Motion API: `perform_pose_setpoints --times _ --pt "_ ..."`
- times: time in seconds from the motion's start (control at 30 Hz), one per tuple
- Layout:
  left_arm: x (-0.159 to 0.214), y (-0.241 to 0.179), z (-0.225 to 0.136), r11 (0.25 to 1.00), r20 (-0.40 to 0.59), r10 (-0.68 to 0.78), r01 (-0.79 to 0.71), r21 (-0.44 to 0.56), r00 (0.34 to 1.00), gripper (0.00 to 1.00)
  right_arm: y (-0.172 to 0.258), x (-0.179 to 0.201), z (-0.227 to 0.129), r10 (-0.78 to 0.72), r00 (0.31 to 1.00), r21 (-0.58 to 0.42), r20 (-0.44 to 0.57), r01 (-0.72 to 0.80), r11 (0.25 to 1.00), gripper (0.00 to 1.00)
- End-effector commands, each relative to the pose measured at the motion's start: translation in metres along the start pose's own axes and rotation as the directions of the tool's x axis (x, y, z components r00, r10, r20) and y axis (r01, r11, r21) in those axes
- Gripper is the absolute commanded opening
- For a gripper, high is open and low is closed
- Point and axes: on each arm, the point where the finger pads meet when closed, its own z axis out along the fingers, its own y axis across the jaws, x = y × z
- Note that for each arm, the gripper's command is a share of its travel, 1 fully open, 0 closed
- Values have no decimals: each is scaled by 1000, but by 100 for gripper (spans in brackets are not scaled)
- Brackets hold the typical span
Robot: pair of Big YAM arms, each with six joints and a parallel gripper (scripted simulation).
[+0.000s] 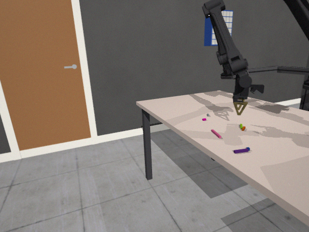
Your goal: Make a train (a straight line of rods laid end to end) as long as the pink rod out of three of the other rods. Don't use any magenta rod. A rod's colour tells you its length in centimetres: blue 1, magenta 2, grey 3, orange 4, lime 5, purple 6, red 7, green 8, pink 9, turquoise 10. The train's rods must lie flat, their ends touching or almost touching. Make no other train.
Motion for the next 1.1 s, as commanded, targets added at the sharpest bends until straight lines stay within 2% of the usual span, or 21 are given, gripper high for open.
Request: perform_pose_setpoints --times 0.0,0.13,1.07 --pt "-48 5 -1 1000 88 12 -11 -8 996 100 -16 16 -12 83 997 26 -6 -82 996 100" --pt "-48 5 -1 1000 88 12 -11 -8 996 100 -10 3 -7 54 999 12 -4 -54 998 100" --pt "-48 5 -1 1000 88 12 -11 -8 996 100 -10 5 -6 55 998 11 -4 -55 998 100"
